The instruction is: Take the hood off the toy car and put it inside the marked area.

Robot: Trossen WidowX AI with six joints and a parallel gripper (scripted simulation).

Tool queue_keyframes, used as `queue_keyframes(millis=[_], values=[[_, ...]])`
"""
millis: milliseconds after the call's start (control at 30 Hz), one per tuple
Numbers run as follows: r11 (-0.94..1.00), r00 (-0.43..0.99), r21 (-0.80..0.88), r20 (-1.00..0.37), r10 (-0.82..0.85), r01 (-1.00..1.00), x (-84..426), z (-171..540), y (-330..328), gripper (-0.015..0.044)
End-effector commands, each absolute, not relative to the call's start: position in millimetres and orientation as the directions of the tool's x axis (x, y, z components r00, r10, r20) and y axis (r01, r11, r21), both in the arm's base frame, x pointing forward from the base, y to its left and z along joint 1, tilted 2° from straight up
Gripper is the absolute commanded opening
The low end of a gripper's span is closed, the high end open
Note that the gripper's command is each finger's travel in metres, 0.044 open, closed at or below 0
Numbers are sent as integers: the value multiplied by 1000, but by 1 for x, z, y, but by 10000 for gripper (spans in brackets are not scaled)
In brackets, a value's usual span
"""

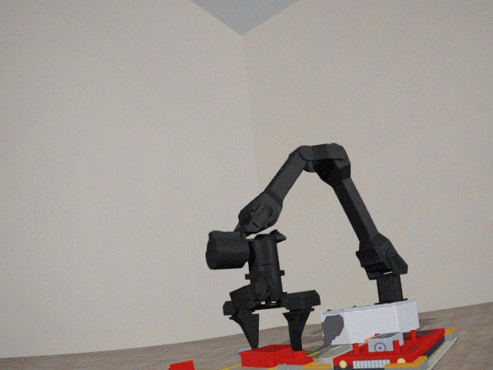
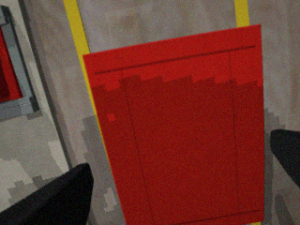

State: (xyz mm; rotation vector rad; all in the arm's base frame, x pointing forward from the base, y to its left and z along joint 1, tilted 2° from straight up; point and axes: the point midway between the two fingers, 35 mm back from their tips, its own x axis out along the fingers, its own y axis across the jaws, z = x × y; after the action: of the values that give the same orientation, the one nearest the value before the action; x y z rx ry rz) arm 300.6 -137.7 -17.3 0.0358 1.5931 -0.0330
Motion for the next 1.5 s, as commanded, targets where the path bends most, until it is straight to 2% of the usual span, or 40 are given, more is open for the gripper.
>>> queue_keyframes(millis=[0, 133, 1467], values=[[999, -1, -10, -1000, -10, 44, 308, 13, -141, 440], [999, -5, -10, -1000, -10, 44, 306, 47, -139, 440], [999, -5, -10, -1000, -10, 44, 306, 47, -139, 440]])
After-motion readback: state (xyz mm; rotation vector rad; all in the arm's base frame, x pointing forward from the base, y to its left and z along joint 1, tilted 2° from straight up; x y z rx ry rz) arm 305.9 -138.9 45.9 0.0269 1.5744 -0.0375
